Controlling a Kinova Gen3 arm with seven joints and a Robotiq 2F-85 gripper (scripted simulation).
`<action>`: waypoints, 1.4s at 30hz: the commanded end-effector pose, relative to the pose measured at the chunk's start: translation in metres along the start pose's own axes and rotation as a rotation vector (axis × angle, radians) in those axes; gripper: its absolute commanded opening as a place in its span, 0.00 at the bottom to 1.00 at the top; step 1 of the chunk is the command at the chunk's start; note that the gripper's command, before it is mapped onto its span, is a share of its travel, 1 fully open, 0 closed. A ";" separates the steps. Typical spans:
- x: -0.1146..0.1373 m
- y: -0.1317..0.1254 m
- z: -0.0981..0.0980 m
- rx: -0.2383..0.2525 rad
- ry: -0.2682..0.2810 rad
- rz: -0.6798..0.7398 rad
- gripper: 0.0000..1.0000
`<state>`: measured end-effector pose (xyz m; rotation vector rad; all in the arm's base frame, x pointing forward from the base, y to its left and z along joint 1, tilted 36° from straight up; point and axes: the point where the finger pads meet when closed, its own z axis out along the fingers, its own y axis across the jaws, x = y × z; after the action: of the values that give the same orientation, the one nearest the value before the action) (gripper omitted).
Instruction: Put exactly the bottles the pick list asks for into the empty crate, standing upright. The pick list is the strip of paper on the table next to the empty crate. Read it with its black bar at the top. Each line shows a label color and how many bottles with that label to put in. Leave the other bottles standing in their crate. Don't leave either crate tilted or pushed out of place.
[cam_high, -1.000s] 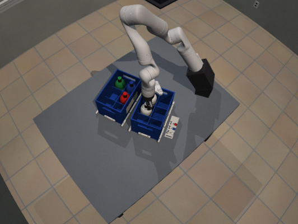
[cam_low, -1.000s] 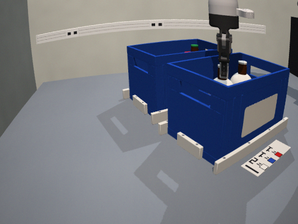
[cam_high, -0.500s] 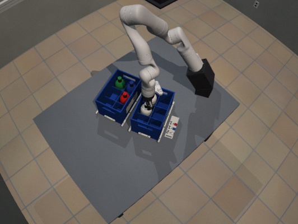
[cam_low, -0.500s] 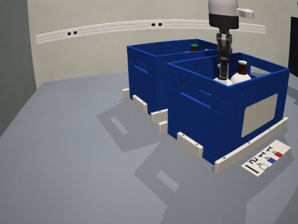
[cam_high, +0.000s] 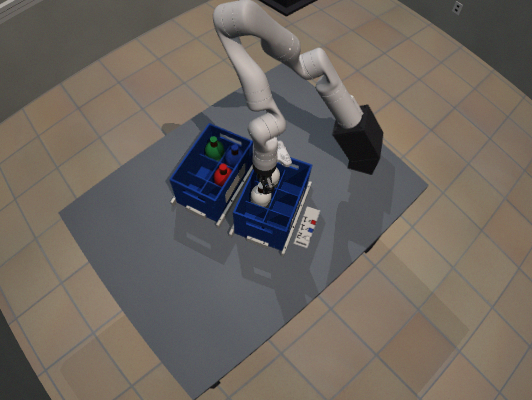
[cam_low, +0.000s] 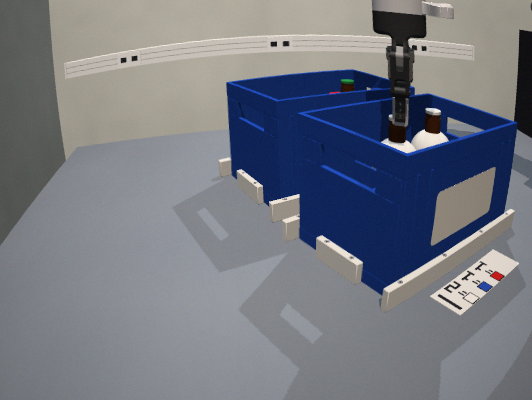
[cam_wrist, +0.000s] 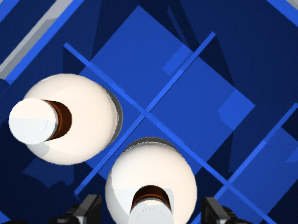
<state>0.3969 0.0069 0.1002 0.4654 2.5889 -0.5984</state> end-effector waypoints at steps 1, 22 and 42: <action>0.000 0.000 -0.010 -0.001 0.000 0.000 0.67; 0.000 0.000 -0.061 -0.001 0.000 0.000 0.67; 0.000 0.000 -0.066 -0.001 0.000 0.000 0.67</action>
<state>0.3750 0.0382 0.1530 0.4659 2.5894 -0.5990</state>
